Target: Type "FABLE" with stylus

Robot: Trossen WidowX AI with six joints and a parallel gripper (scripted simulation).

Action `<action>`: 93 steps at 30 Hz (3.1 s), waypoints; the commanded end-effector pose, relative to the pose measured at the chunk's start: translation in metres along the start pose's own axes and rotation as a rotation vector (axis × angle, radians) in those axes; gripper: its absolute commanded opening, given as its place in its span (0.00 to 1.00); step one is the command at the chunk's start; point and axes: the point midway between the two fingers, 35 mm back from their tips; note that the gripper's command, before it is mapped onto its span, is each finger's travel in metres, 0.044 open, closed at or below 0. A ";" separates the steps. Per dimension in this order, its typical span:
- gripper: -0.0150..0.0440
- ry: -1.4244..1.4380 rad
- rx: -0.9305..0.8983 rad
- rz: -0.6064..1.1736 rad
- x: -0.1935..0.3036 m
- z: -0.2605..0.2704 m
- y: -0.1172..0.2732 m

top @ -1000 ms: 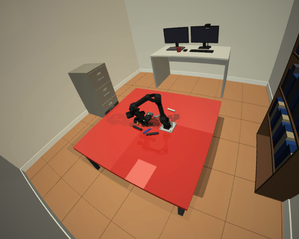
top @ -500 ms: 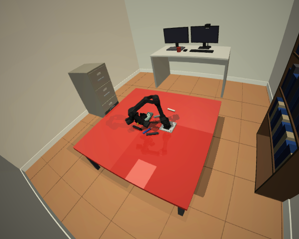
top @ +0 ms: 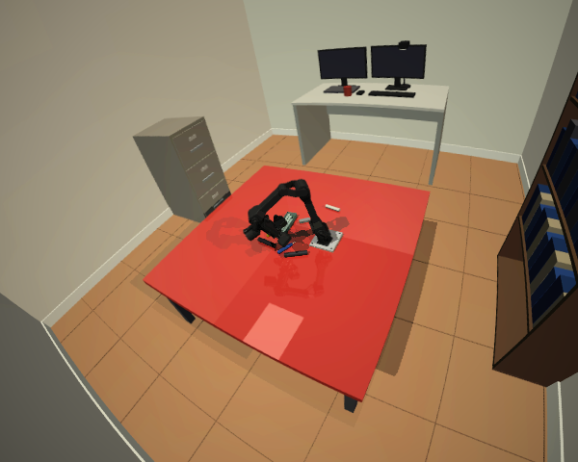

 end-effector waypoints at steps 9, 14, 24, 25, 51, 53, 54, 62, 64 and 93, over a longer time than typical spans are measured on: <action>0.51 -0.007 -0.005 -0.003 0.005 0.001 -0.009; 0.51 -0.007 -0.005 -0.003 0.007 0.001 -0.013; 0.51 -0.007 -0.005 -0.003 0.009 0.002 -0.020; 0.51 -0.007 -0.005 -0.003 0.010 0.002 -0.020; 0.51 -0.007 -0.004 -0.003 0.020 0.002 -0.039; 0.51 -0.007 -0.004 -0.003 0.021 0.002 -0.040; 0.51 -0.007 -0.004 -0.003 0.021 0.002 -0.041; 0.51 -0.007 -0.004 -0.003 0.024 0.003 -0.046; 0.51 -0.007 -0.004 -0.003 0.025 0.003 -0.047; 0.25 -0.004 -0.002 -0.002 0.012 0.002 -0.023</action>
Point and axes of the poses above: the point midway between the two fingers, 35 mm back from their tips, its own y axis back along the fingers, its own z axis across the jaws, x = y × z, and after that the axes turned 2 degrees about y, right-handed
